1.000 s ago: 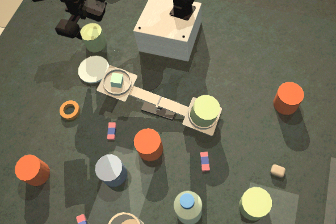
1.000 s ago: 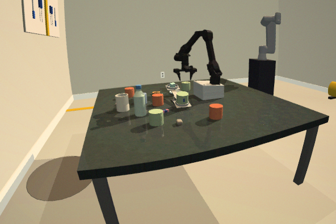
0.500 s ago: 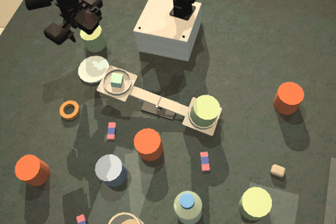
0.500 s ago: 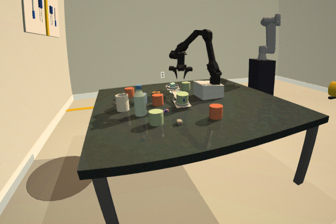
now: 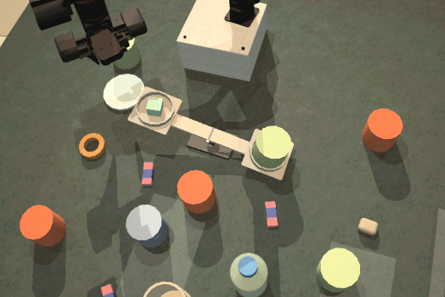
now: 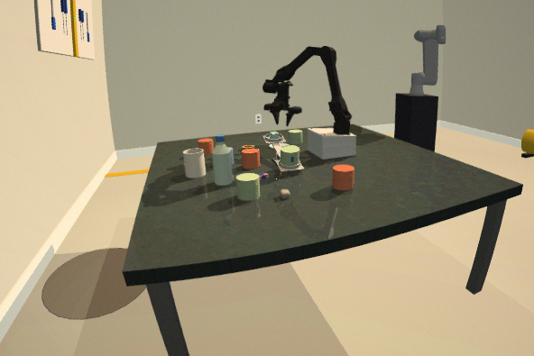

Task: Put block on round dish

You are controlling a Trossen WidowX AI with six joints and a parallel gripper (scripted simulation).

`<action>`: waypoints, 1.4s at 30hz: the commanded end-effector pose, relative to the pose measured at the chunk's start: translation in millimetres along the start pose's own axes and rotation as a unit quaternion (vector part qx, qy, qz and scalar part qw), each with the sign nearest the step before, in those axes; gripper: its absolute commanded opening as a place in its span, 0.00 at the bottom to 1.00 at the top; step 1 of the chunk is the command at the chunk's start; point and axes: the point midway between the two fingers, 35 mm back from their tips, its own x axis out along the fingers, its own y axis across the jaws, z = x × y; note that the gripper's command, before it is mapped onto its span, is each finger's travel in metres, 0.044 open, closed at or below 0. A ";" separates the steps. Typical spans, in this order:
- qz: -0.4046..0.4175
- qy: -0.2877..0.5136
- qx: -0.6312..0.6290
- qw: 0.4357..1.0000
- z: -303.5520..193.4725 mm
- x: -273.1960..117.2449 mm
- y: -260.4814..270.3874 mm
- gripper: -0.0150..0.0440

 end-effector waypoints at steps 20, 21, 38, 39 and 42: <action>0.014 -0.009 0.381 0.924 61.3 -14.3 3.6 0.69; 0.014 -0.009 0.397 0.918 63.9 -14.8 4.1 0.69; 0.029 0.000 0.647 0.762 107.2 -24.2 16.8 0.69; 0.029 0.001 0.660 0.751 109.6 -24.8 17.7 0.69; 0.031 0.004 0.698 0.715 117.0 -26.5 20.6 0.69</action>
